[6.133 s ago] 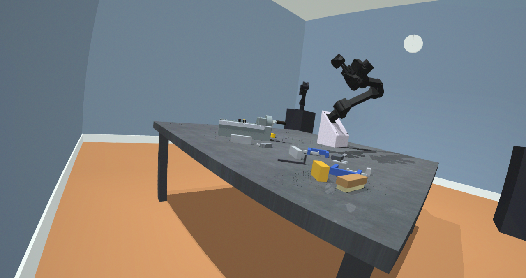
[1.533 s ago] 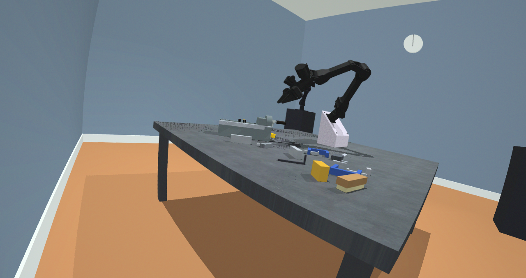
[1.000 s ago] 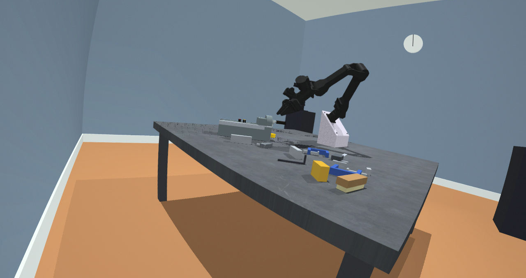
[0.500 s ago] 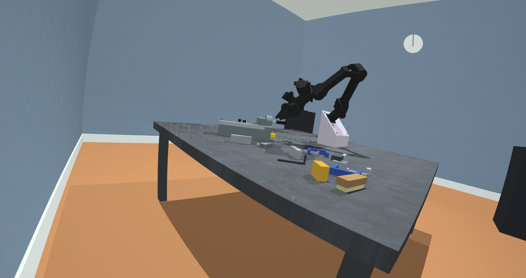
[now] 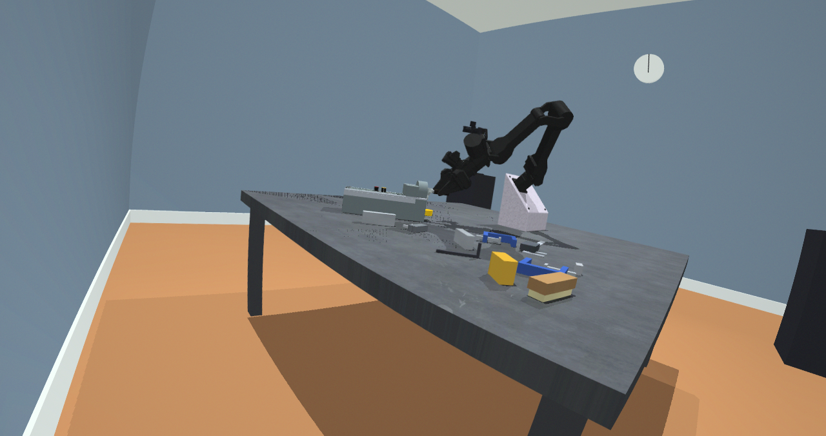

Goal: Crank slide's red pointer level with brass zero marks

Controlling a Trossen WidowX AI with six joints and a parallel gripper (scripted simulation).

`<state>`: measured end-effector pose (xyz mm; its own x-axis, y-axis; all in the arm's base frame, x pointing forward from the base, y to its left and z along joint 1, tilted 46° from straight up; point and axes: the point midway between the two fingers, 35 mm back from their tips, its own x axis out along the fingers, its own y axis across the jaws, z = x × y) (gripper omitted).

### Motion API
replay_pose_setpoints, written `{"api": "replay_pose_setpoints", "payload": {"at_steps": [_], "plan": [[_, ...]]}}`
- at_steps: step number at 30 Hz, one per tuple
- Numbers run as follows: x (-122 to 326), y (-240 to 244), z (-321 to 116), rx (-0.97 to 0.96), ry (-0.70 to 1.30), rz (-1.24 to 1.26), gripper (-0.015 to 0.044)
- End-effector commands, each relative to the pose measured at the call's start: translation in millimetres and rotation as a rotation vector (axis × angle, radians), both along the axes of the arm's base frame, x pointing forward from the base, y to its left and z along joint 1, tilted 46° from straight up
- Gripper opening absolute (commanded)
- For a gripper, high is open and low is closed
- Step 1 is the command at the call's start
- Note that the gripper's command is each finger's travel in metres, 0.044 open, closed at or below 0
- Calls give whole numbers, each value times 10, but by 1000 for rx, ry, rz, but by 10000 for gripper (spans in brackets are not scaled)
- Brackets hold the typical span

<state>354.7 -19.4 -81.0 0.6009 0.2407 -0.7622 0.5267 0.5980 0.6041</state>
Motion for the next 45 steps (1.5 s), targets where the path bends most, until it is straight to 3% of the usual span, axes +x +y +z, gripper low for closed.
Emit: {"api": "replay_pose_setpoints", "payload": {"at_steps": [1,9,26,45], "plan": [[-38,52,-64,1,8,-4,440],[-50,125,-129,3,7,-5,440],[-50,125,-129,3,7,-5,0],[-71,23,-82,2,7,-5,0]]}}
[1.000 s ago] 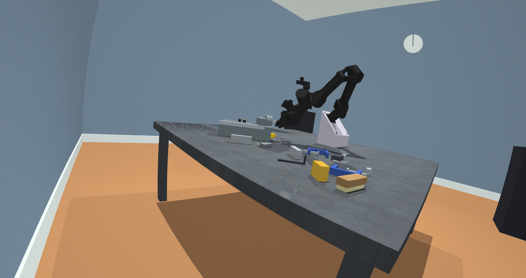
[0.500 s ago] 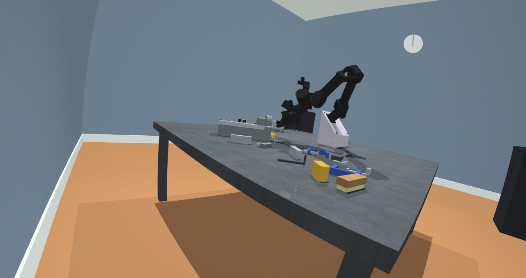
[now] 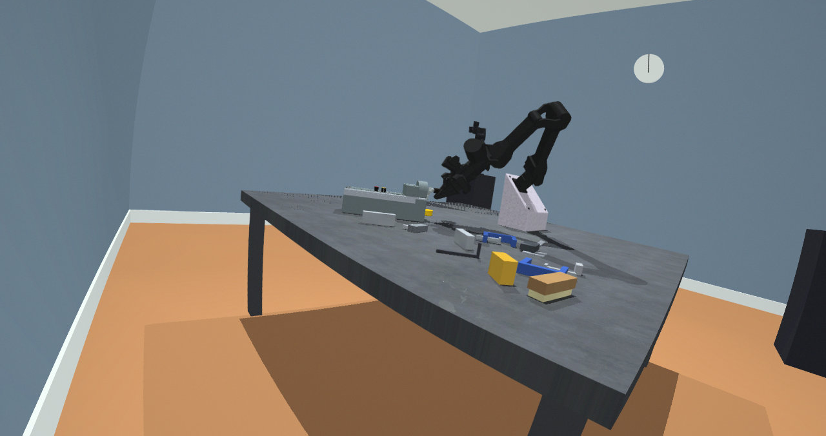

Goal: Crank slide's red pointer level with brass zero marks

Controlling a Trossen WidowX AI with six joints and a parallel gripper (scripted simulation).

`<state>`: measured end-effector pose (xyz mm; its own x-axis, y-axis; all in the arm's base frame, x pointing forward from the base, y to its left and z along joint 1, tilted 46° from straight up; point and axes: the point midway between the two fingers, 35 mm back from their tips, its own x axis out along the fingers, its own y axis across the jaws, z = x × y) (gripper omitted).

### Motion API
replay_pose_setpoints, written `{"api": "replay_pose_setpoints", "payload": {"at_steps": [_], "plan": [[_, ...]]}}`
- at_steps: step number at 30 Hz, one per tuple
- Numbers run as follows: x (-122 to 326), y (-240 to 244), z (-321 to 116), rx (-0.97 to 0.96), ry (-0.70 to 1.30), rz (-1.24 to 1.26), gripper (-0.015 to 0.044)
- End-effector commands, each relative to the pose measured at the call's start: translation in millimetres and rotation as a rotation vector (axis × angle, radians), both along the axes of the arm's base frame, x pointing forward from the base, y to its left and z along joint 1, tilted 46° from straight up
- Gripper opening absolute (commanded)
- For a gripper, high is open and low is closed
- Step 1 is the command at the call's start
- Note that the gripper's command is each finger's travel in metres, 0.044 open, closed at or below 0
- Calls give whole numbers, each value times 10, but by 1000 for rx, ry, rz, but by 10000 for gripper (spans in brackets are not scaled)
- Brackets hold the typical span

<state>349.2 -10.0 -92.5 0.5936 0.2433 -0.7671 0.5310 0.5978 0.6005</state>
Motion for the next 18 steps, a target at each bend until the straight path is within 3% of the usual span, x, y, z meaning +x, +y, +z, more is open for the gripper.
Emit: {"api": "replay_pose_setpoints", "payload": {"at_steps": [1,18], "plan": [[-21,-87,37,0,-2,-6,0],[-90,-241,22,-1,-2,-6,0]]}}
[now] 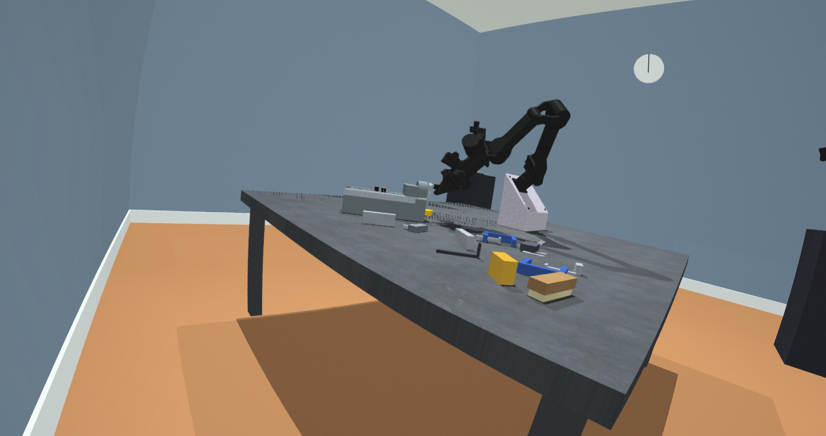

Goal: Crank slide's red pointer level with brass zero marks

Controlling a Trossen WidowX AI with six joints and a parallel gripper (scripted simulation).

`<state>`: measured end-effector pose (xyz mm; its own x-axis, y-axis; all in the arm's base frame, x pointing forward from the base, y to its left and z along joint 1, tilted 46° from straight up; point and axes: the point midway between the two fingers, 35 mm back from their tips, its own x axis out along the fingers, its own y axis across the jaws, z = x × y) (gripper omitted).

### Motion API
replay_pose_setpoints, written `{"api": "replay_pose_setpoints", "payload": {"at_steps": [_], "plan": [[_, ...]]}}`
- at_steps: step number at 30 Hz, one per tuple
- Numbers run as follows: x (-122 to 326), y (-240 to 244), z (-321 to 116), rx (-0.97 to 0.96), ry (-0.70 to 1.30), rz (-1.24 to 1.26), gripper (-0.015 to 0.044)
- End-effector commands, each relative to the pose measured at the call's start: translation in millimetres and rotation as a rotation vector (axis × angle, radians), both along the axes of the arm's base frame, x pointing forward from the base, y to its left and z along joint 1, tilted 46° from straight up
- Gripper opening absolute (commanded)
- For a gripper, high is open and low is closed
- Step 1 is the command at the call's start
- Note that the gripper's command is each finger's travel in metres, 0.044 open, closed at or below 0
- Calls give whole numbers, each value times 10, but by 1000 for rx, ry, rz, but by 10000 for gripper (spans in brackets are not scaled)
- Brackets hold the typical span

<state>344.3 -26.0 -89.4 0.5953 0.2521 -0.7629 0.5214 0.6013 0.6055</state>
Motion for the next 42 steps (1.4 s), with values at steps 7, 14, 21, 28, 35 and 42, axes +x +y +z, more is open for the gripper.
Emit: {"api": "replay_pose_setpoints", "payload": {"at_steps": [7,14,21,28,35,42], "plan": [[-64,-108,-27,-5,4,-17,0],[-78,-122,-43,-5,4,-17,0],[-89,-132,-56,-5,4,-17,0],[-99,-139,-68,-5,4,-17,0],[-107,-146,-80,-5,4,-17,0],[-115,-154,-90,-5,4,-17,0]]}}
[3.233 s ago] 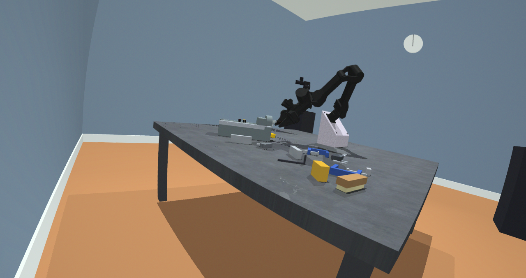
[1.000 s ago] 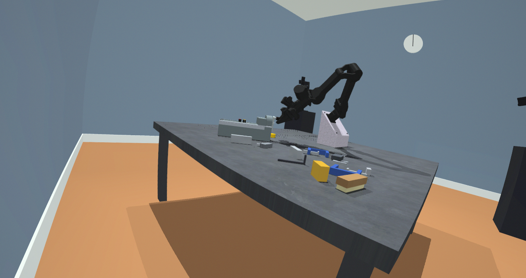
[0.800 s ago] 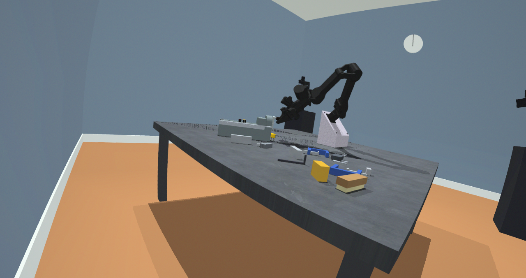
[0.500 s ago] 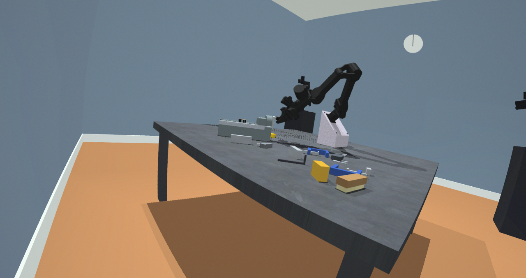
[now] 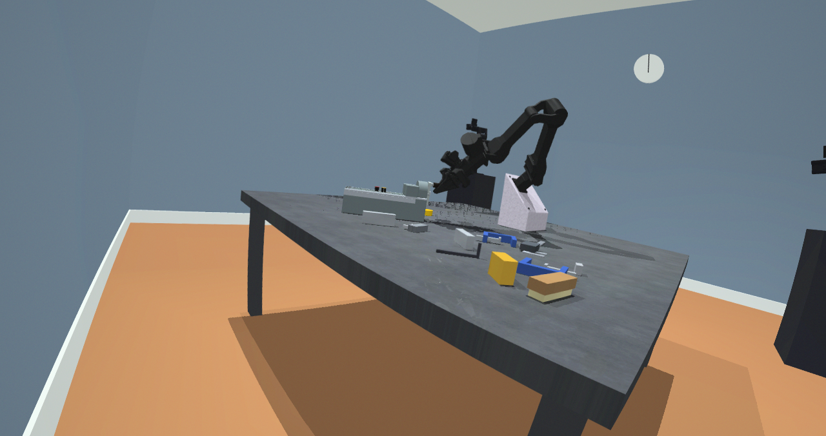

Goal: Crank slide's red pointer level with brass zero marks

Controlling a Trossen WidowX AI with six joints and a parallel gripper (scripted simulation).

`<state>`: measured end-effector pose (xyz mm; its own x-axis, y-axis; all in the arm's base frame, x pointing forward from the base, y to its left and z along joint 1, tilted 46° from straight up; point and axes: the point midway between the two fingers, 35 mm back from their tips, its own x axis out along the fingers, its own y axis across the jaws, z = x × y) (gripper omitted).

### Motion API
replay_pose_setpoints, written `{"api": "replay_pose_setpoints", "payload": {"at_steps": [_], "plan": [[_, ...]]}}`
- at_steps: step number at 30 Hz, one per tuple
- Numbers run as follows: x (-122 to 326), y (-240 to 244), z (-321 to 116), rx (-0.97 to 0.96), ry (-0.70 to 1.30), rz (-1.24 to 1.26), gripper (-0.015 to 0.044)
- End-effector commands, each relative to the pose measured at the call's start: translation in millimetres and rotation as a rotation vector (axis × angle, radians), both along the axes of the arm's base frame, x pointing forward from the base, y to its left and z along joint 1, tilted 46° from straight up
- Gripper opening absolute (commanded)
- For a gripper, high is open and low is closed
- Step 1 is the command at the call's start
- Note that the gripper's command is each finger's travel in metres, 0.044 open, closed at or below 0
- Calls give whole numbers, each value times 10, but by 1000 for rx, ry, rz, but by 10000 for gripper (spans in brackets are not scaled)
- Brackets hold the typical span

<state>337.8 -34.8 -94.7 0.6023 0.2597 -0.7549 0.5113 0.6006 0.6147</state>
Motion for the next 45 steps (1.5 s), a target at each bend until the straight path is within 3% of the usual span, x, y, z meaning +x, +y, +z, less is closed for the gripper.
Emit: {"api": "replay_pose_setpoints", "payload": {"at_steps": [1,45], "plan": [[-50,-67,-40,-11,15,-22,0],[-108,-110,-136,-11,15,-22,0]]}}
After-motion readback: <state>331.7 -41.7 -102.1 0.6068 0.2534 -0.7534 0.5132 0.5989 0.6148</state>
